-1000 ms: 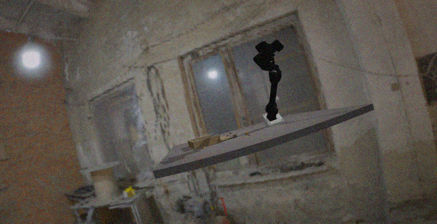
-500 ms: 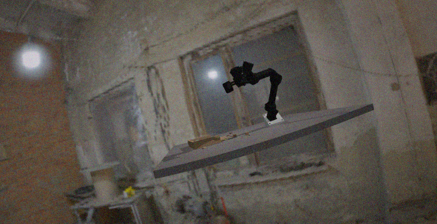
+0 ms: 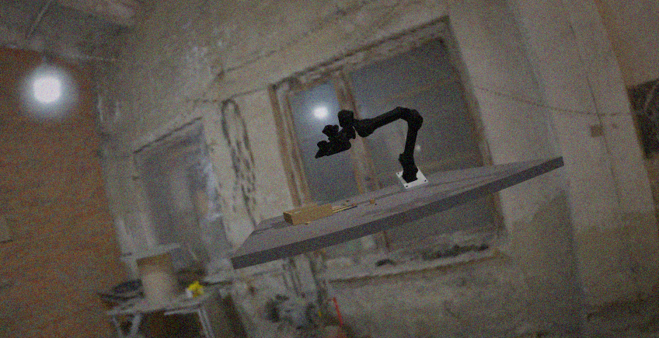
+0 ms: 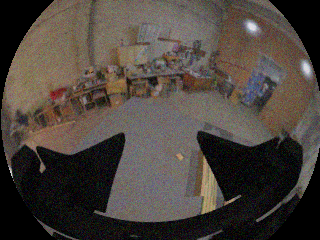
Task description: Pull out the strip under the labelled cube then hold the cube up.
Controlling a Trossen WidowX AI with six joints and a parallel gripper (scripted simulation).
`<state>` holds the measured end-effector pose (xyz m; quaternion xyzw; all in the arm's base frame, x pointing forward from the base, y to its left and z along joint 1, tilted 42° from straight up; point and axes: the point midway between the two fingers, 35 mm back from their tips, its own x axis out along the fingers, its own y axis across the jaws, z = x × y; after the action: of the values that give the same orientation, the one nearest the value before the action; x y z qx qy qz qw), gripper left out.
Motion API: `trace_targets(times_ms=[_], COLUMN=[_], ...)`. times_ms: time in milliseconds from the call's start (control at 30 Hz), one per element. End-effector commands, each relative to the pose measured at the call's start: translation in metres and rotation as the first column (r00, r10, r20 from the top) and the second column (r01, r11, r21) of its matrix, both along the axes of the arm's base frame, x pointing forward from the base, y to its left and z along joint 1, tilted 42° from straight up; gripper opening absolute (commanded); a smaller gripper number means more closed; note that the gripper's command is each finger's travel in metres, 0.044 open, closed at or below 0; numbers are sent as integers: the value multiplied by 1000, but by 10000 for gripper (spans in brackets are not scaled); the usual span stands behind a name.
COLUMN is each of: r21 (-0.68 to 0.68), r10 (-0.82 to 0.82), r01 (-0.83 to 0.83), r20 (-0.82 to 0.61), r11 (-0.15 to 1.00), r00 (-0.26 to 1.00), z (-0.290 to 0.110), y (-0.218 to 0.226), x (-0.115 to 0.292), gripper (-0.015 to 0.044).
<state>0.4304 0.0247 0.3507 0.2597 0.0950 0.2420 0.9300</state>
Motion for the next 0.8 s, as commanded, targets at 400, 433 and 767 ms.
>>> trace_targets(times_ms=[400, 433, 767], r21=[-32, -23, 2], r10=[-233, -241, -256], r01=[241, 256, 292], r20=[-407, -429, -475], r11=[970, 966, 957], r00=[883, 871, 842], z=[-206, -217, -241], y=[-159, -164, -174], x=[-86, -97, -122], gripper=[400, 400, 400])
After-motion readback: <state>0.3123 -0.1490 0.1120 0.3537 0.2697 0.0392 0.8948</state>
